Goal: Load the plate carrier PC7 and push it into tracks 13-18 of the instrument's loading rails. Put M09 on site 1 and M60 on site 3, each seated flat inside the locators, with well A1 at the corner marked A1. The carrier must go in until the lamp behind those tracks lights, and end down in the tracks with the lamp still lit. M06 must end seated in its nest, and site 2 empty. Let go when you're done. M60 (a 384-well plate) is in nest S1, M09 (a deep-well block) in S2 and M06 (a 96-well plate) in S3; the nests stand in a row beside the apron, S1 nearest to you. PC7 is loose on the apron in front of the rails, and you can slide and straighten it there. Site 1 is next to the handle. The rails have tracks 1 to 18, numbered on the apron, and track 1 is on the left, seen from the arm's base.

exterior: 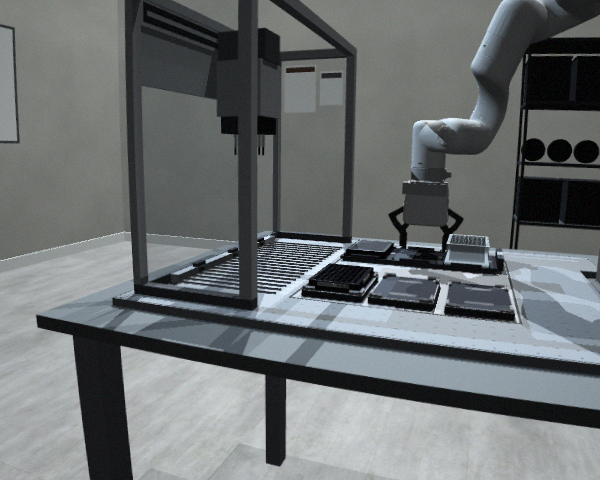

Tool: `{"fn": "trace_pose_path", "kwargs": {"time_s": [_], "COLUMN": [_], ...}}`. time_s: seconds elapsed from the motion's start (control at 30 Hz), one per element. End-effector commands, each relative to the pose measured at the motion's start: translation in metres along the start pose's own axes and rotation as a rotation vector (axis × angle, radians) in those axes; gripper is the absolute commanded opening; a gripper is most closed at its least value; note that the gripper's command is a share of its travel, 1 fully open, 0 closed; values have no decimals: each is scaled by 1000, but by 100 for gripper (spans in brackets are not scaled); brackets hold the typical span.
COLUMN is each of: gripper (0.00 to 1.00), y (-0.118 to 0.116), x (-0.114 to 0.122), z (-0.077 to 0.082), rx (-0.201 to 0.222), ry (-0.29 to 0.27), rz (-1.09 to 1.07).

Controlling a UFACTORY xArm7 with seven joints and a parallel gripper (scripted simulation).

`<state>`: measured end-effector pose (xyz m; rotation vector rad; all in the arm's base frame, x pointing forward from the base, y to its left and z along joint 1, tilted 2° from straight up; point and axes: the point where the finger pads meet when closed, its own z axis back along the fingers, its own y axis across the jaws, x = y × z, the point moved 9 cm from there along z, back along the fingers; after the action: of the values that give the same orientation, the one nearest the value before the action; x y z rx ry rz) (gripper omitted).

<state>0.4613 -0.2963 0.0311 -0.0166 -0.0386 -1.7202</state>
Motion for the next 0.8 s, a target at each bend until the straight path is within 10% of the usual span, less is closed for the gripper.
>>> {"fn": "trace_pose_path", "kwargs": {"time_s": [0.0,0.77], "gripper": [100,100], "y": [1,1], "x": [-2,-7], "z": [2,2], "rx": [4,4], "ry": [-1,-1], "rz": [0,0]}}
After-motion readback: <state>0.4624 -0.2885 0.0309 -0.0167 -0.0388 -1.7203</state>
